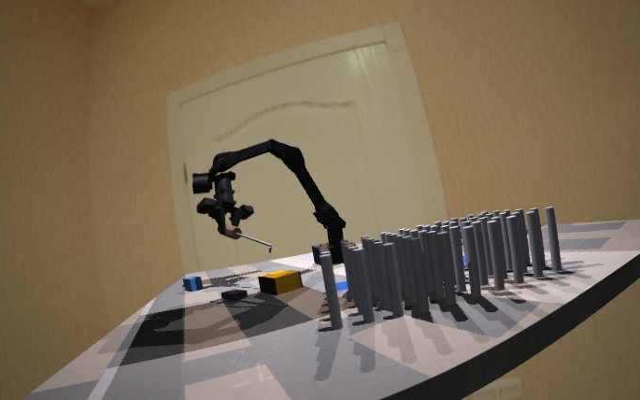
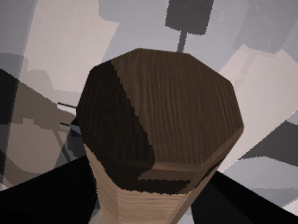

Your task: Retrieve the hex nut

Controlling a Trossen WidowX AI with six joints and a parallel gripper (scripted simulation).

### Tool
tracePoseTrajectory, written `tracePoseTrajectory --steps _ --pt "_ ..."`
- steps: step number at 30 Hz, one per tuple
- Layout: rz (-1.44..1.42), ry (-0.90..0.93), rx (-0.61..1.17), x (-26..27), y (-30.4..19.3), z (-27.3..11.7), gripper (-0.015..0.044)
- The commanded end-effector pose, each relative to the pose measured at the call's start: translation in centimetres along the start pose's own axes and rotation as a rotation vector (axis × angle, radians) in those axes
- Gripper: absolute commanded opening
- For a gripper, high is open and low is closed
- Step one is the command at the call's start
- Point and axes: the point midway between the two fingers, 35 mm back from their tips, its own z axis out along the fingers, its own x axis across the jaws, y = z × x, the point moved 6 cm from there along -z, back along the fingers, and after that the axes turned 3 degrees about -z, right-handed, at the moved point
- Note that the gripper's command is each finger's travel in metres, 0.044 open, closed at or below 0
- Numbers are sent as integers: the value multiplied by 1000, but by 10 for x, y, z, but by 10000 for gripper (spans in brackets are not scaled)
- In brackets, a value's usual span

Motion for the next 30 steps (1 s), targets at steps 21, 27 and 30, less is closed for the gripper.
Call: tracePoseTrajectory --steps 21,27,30 --pt "749 154 155 -34 88 -43 0" --pt "755 155 157 -34 88 -43 0" --pt "755 155 157 -34 89 -42 0"
